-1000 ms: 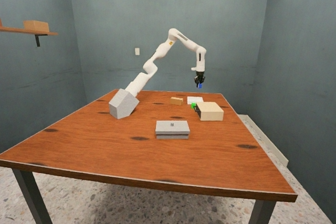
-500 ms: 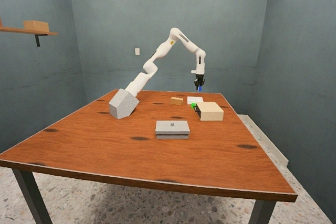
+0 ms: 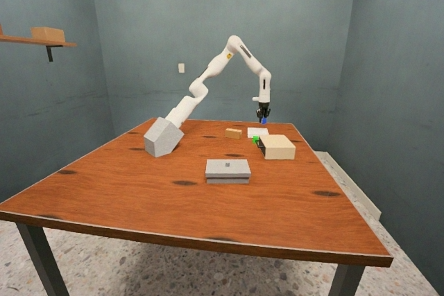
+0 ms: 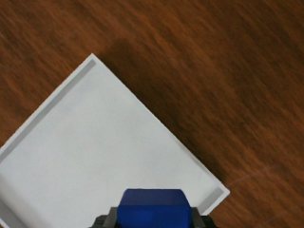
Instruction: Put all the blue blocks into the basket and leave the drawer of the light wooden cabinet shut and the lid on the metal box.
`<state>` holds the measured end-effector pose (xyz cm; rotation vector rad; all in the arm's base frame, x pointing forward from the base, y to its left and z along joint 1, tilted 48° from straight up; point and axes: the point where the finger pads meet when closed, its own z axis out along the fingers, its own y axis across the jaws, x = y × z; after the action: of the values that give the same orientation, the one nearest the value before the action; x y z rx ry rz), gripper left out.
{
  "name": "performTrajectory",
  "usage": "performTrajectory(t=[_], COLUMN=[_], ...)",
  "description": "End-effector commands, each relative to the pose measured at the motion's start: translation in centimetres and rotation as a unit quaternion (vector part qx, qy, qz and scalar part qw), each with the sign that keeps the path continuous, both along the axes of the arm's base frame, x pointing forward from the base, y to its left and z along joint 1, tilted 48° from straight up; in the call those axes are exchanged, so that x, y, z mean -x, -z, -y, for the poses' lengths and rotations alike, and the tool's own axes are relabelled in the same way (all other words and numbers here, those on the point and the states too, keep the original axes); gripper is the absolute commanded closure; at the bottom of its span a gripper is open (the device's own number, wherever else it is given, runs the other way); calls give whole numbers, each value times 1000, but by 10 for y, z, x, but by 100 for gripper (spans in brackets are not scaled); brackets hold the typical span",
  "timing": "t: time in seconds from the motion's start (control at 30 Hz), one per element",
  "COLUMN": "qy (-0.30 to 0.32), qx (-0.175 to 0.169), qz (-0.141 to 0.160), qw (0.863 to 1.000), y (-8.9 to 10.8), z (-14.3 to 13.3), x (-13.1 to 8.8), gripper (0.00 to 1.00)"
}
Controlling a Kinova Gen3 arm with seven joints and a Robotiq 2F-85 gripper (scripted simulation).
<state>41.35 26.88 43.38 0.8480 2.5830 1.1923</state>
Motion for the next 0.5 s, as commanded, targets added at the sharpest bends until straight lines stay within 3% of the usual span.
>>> performTrajectory(t=[0.0, 0.47], qy=[-1, -5], qx=[-2, -4], qz=[-5, -2], qw=[1000, 1000], y=[8, 23], z=[-7, -25], x=[-3, -12], gripper=[90, 90])
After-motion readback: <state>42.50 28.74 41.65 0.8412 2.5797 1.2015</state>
